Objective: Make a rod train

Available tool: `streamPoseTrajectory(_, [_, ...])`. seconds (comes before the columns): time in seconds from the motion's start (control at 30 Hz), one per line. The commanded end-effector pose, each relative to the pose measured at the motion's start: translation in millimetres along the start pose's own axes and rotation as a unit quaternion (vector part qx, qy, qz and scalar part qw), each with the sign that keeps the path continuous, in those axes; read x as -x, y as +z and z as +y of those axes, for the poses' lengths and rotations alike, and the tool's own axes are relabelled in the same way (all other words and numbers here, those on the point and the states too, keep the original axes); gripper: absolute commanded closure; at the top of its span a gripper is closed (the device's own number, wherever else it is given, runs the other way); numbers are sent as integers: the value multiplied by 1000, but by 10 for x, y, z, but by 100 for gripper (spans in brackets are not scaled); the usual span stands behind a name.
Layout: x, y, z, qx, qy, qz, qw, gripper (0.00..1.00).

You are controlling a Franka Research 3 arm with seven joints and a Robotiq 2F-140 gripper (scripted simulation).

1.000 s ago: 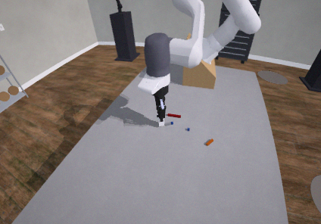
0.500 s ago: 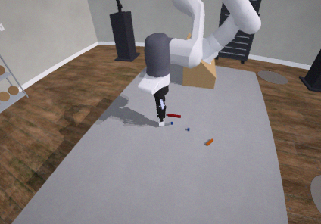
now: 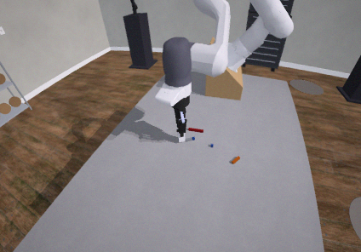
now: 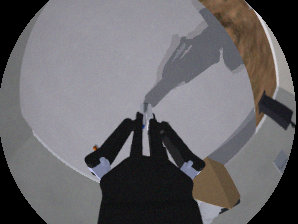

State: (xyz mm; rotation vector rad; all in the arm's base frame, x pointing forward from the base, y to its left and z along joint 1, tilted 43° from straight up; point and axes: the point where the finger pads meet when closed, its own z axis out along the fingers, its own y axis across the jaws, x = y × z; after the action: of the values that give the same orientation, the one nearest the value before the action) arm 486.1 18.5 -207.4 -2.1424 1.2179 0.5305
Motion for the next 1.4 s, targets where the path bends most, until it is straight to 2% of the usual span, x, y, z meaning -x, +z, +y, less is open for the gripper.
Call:
streamPoseTrajectory(0.0, [-4,2,-2,-1,3,1,1000,97])
streamPoseTrajectory(1.37, [-4,122,-2,-1,3,1,1000,97])
